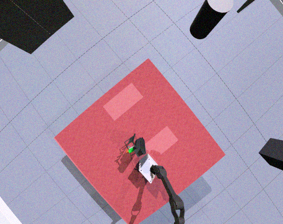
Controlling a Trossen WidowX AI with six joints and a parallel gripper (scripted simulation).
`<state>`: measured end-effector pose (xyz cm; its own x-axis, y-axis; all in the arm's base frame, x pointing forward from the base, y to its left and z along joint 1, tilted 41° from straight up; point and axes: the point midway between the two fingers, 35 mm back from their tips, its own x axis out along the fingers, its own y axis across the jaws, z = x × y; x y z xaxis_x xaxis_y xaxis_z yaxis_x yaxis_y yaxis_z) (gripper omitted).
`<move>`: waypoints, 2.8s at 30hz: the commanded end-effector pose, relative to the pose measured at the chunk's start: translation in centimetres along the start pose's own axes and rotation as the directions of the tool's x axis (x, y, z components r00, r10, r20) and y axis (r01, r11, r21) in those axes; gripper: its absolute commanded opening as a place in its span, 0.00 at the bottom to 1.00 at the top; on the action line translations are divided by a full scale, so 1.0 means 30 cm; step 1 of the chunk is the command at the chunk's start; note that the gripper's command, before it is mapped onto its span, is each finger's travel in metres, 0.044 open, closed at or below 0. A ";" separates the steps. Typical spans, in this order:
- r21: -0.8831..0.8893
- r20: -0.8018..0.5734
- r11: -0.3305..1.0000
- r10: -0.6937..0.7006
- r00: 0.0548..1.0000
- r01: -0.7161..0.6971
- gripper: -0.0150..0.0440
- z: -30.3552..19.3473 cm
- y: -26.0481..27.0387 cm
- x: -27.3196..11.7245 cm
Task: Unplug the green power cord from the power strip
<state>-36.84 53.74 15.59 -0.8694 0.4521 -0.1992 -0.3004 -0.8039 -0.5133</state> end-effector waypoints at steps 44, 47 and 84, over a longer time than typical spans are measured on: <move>0.193 -0.799 0.354 0.598 -0.063 0.915 0.53 -1.019 0.365 -2.190; 0.177 -0.708 0.298 0.701 -0.089 0.938 0.53 -0.955 0.489 -2.301; 0.157 -0.349 0.123 0.935 -0.062 0.980 0.53 -0.580 0.892 -2.557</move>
<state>28.89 4.66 2.30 -0.0898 -0.6409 -0.7624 -0.9483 0.2889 -0.1312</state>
